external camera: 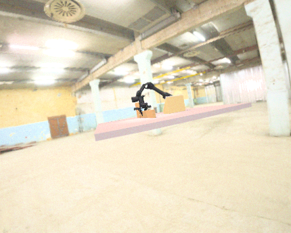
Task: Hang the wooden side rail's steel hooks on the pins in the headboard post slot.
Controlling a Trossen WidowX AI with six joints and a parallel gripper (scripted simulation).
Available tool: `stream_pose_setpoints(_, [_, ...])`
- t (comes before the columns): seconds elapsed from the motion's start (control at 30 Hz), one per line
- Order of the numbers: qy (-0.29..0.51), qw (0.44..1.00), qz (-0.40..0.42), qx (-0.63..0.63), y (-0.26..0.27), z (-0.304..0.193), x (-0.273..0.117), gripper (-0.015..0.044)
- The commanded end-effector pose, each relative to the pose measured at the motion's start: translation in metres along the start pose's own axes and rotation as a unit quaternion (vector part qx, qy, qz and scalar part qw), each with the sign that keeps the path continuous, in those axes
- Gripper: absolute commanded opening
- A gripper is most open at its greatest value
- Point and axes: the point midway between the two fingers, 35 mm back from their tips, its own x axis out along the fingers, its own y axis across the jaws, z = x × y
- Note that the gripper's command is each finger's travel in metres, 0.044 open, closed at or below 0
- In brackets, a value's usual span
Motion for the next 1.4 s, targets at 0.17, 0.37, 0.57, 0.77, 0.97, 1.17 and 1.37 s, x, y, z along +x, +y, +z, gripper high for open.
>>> stream_pose_setpoints(0.17, [-0.001, 1.000, -0.003, -0.004, -0.0011, 0.0009, -0.0051, 0.0000])
stream_pose_setpoints(0.37, [-0.001, 1.000, -0.003, -0.004, -0.0011, 0.0009, -0.0061, 0.0000])
stream_pose_setpoints(0.57, [-0.001, 1.000, -0.003, -0.004, -0.0011, 0.0009, -0.0071, 0.0000])
stream_pose_setpoints(0.77, [-0.001, 1.000, -0.003, -0.004, -0.0011, 0.0010, -0.0081, 0.0000])
stream_pose_setpoints(0.97, [-0.001, 1.000, -0.003, -0.004, -0.0011, 0.0010, -0.0091, 0.0000])
stream_pose_setpoints(1.17, [-0.001, 1.000, -0.003, -0.004, -0.0011, 0.0010, -0.0101, 0.0000])
stream_pose_setpoints(1.37, [-0.001, 1.000, -0.003, -0.004, -0.0010, 0.0010, -0.0111, 0.0000])
